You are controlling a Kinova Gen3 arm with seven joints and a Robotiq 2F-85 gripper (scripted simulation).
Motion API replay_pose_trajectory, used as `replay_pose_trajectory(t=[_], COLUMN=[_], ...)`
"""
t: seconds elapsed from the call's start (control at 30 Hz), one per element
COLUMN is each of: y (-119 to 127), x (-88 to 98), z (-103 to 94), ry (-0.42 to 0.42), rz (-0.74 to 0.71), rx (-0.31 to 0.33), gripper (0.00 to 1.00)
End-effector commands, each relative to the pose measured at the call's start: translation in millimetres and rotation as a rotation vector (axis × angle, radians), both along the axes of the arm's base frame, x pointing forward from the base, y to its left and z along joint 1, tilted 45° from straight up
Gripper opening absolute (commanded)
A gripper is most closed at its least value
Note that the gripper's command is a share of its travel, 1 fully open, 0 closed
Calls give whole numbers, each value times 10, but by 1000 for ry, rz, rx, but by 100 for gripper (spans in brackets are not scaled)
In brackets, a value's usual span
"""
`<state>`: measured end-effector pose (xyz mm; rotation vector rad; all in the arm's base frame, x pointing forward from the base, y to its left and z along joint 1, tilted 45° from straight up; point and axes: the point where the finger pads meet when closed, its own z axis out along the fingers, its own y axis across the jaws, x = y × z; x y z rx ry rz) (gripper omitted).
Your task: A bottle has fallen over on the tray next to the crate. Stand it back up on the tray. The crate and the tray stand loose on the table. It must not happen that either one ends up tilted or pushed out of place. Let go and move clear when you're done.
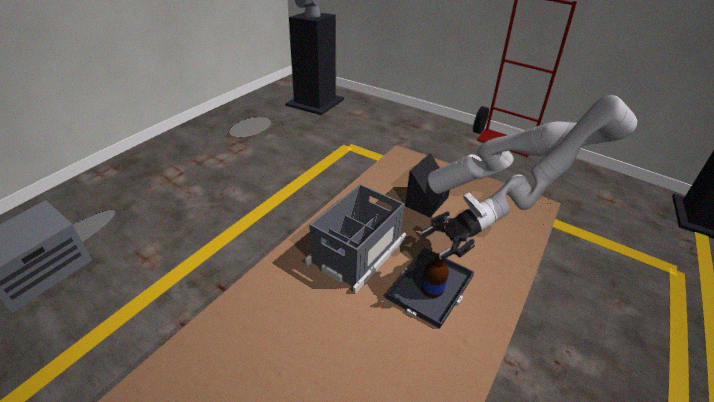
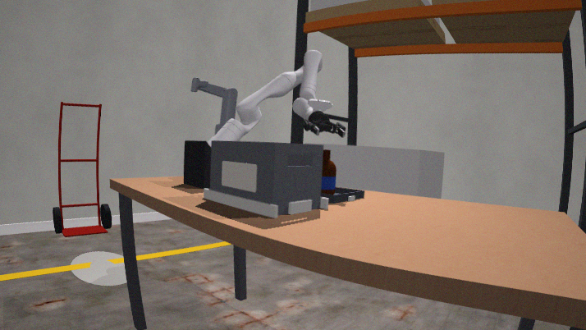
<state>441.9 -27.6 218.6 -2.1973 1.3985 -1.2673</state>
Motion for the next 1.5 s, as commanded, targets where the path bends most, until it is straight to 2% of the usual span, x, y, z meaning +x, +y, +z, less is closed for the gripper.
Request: replay_pose_trajectory(t=[0.0,0.87,0.9,1.47], y=[-69,-162,-162,-162], x=[5,-12,-12,-12], z=[97,191,191,191], ry=[-16,-16,-16,-16], rz=[-11,-11,-11,-11], rx=[2,2,2,2], gripper=[100,100,0,0])
